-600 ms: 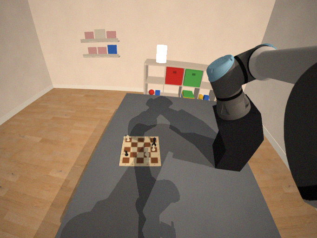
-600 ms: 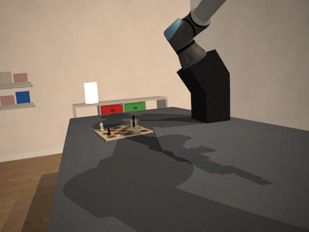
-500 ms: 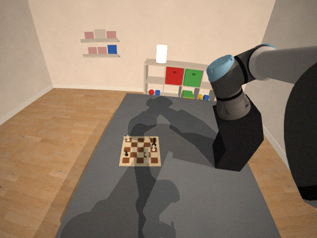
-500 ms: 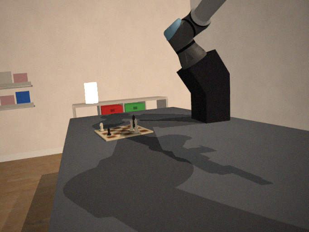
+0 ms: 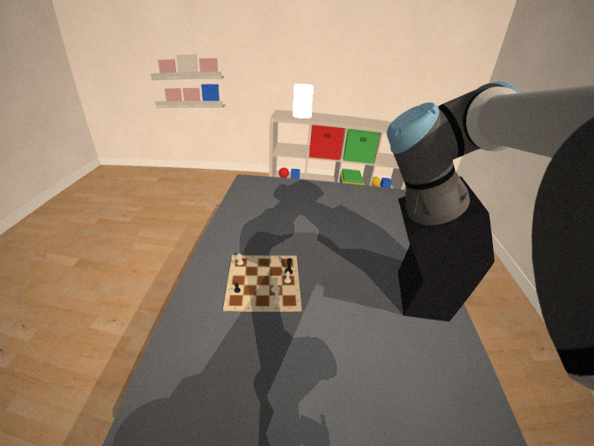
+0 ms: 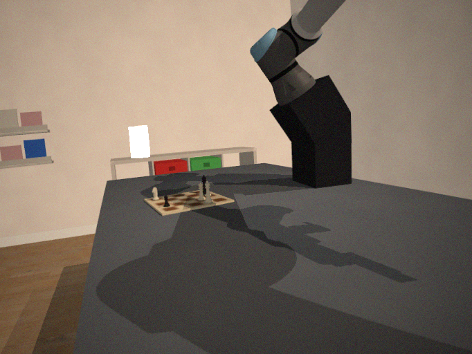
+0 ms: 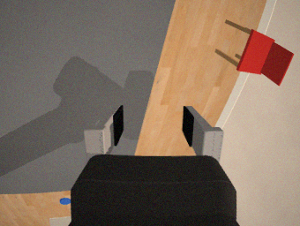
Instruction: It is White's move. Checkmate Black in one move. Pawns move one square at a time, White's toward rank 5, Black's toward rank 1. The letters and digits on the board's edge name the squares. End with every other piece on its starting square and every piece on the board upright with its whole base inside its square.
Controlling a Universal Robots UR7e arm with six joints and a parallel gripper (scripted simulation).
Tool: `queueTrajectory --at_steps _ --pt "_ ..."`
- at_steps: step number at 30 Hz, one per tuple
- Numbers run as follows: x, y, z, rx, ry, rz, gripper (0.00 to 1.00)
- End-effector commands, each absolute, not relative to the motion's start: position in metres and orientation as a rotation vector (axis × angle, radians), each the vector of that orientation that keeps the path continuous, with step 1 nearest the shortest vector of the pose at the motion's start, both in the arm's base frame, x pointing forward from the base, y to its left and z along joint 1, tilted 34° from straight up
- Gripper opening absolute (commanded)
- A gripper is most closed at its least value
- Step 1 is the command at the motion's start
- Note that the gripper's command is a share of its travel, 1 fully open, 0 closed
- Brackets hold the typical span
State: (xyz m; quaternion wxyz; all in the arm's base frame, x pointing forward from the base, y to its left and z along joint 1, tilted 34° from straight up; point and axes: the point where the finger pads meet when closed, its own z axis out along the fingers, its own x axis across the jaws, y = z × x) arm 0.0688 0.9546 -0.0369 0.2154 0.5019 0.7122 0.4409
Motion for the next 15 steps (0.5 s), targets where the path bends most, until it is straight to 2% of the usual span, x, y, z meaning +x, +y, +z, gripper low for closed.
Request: queueTrajectory --at_steps 1,8,15 --pt "0.068 0.955 -0.035 1.392 1.975 1.224 1.0" --pt "0.081 0.948 -0.039 1.37 1.979 1.17 1.0" --pt "0.114 0.925 -0.049 1.304 1.996 1.015 1.0"
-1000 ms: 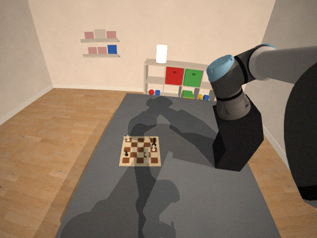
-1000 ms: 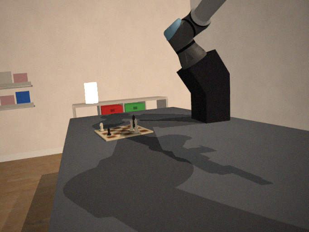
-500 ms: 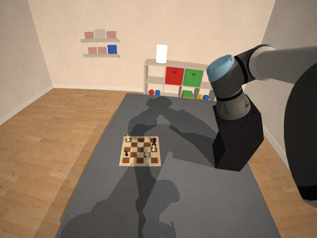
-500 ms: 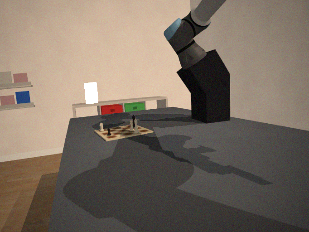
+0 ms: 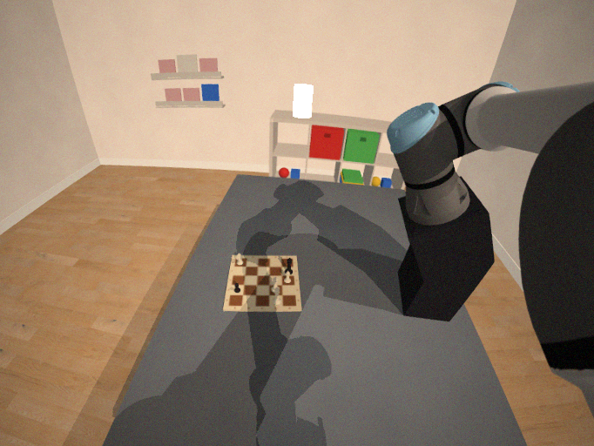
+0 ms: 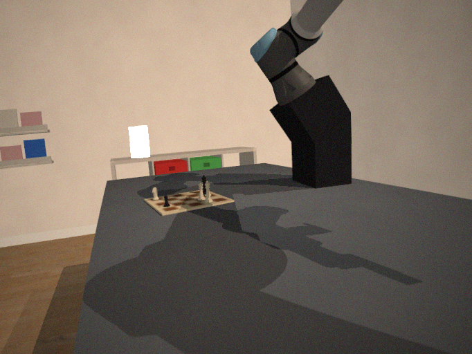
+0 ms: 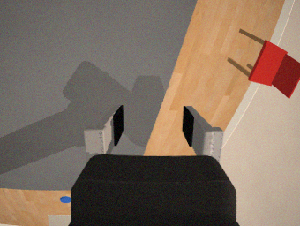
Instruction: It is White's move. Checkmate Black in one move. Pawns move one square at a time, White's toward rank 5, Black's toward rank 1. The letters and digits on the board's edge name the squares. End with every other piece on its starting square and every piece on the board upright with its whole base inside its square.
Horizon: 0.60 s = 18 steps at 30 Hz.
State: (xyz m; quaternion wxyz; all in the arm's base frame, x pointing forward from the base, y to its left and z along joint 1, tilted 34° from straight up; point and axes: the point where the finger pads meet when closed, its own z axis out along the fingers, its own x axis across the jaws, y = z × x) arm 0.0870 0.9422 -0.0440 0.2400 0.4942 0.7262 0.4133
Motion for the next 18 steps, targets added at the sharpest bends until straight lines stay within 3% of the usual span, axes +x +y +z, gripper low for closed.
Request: queueTrajectory --at_steps 1,15,18 --pt "0.114 0.925 -0.049 1.304 1.996 1.015 1.0" --pt "0.222 0.815 -0.071 1.065 2.044 0.43 1.0" --pt "0.222 0.815 -0.071 1.065 2.044 0.43 1.0"
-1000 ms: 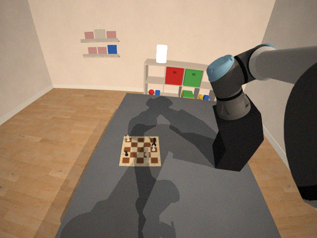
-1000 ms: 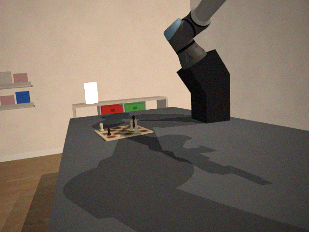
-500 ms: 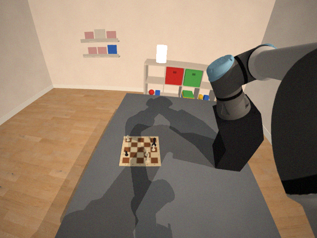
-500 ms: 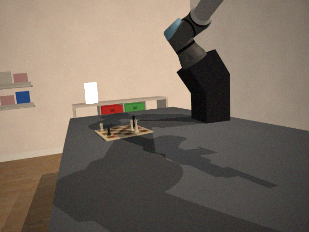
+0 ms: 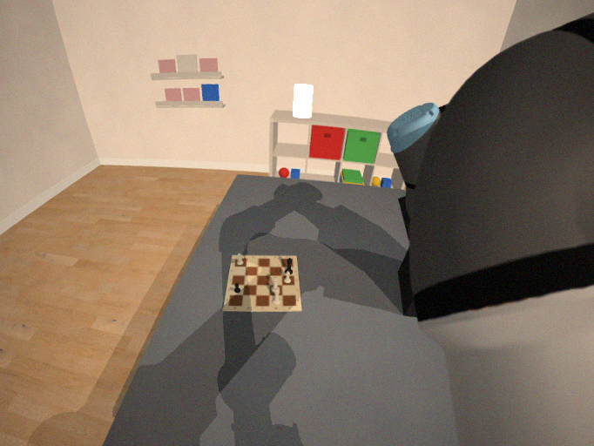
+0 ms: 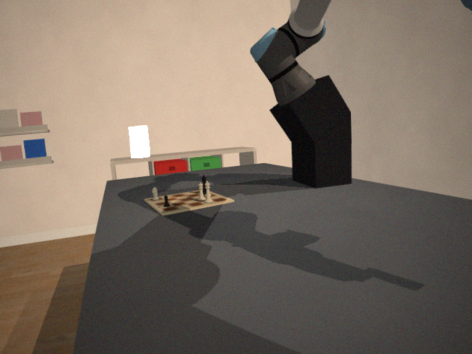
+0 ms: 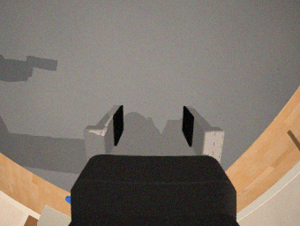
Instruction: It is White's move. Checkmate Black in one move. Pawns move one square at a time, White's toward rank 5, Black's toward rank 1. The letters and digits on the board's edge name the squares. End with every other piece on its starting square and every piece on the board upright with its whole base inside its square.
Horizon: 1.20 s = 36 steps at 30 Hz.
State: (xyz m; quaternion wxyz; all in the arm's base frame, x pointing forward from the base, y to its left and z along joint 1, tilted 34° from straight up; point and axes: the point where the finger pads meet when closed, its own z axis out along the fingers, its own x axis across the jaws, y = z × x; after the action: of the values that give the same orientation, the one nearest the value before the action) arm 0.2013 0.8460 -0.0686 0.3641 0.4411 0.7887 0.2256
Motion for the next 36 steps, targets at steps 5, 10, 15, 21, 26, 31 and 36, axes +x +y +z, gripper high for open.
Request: queueTrajectory --at_steps 5,10,15,21,26,31,36 --pt "0.262 0.751 -0.072 0.951 2.061 0.146 1.0" --pt "0.28 0.715 -0.069 0.892 2.069 -0.003 1.0" --pt "0.303 0.66 -0.062 0.8 2.08 -0.228 1.0" --pt "0.321 0.605 -0.05 0.708 2.088 -0.45 1.0" --pt "0.331 0.569 -0.041 0.648 2.093 -0.592 1.0" --pt "0.34 0.52 -0.025 0.561 2.098 -0.791 1.0" --pt "0.346 0.476 -0.008 0.481 2.101 -0.97 1.0"
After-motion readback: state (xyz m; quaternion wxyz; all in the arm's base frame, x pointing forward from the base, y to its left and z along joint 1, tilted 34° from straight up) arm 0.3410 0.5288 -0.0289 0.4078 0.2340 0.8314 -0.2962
